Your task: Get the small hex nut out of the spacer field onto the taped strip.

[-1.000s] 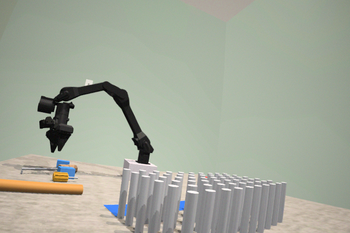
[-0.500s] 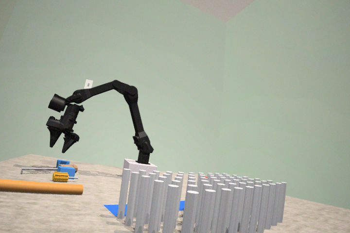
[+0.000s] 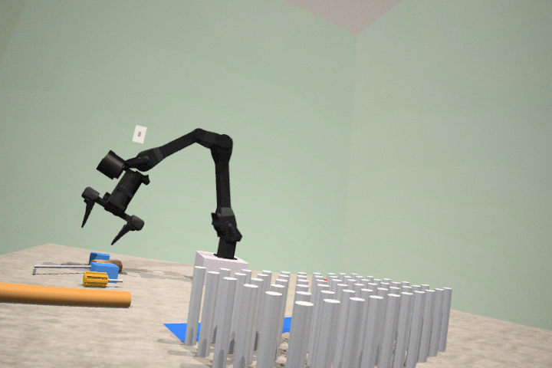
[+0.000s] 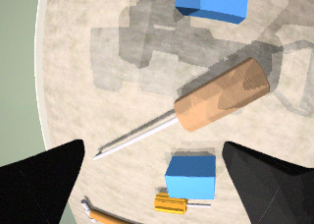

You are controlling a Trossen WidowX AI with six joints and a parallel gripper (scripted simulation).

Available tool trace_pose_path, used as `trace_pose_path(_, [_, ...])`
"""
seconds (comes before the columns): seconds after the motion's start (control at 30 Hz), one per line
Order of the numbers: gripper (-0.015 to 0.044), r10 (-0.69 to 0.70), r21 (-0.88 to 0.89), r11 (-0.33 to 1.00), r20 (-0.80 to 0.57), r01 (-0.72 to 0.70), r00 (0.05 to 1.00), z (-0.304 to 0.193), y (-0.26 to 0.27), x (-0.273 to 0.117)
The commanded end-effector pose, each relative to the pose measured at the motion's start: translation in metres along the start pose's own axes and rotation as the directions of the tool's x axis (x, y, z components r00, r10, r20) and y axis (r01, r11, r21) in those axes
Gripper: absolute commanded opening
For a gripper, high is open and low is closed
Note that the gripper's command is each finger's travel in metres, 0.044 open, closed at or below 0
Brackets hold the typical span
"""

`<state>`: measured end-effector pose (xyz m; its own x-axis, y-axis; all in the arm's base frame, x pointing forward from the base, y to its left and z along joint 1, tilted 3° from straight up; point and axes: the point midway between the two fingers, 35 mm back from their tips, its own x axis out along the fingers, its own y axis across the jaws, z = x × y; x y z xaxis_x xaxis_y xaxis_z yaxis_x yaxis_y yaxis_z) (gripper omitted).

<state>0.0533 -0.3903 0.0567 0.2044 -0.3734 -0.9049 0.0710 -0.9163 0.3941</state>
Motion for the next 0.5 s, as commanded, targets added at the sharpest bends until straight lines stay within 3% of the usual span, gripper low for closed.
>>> trace_pose_path(0.0, [0.044, 0.112, 0.737, 0.665, 0.059, -0.119, 0.992, 0.0152, -0.0451, -0.0023])
trace_pose_path(0.47, [0.044, 0.114, 0.746, 0.655, 0.059, -0.12, 0.992, 0.0154, -0.0456, -0.0024])
